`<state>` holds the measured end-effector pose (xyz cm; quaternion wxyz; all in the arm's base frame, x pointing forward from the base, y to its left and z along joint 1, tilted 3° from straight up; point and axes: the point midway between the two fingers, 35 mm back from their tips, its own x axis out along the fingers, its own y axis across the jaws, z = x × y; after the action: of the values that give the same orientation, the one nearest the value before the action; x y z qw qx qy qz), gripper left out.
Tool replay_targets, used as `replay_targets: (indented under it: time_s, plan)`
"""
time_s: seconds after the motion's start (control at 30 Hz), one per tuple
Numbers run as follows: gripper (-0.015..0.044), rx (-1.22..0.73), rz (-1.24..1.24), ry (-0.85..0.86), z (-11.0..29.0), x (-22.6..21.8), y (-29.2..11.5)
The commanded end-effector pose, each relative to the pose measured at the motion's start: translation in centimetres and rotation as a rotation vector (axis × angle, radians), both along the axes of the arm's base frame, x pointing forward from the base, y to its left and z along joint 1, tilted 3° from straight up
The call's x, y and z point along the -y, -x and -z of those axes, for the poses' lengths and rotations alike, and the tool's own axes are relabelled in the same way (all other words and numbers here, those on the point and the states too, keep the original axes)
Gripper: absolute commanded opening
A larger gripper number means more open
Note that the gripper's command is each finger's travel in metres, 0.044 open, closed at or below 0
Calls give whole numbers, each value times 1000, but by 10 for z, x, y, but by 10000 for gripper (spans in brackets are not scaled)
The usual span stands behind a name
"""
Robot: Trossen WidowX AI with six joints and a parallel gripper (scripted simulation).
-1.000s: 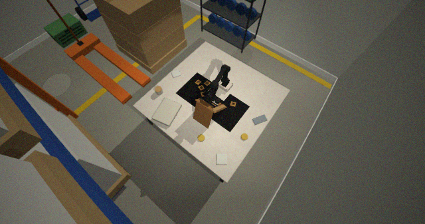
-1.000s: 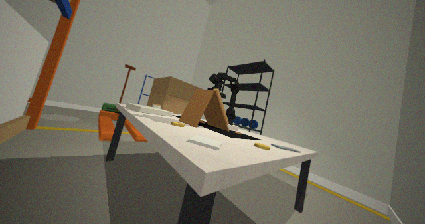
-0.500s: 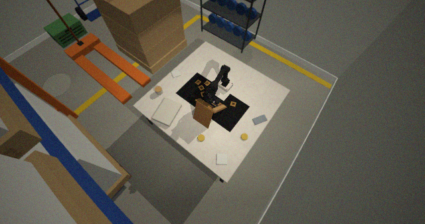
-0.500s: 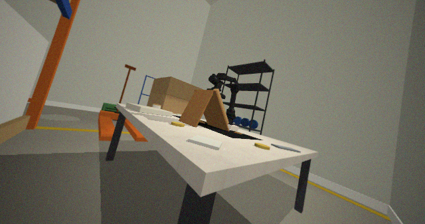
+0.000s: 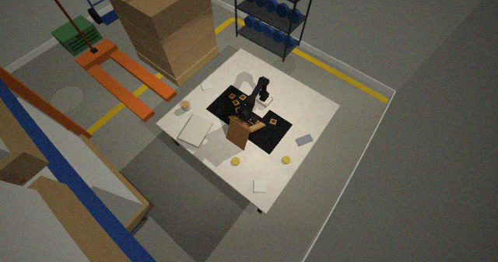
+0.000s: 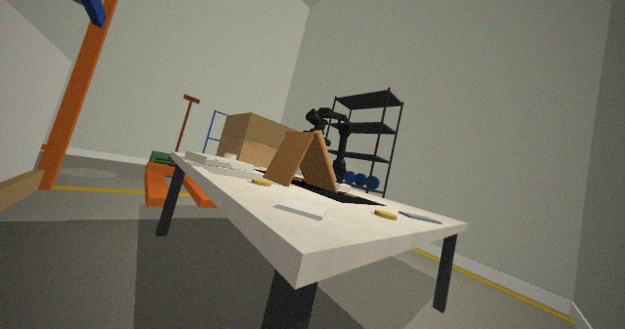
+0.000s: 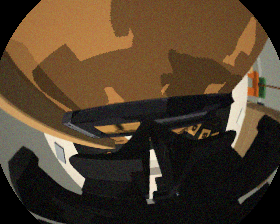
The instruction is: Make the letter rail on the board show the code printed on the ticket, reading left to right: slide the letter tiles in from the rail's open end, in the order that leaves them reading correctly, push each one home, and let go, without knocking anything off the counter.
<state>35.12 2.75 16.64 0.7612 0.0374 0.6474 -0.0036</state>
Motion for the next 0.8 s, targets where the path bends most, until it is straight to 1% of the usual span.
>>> replay_targets:
  time_s: [0.0,0.77]
  plan:
    - [0,1,-5,-3,0,-1,0]
    - [0,1,-5,-4,-2,-9,0]
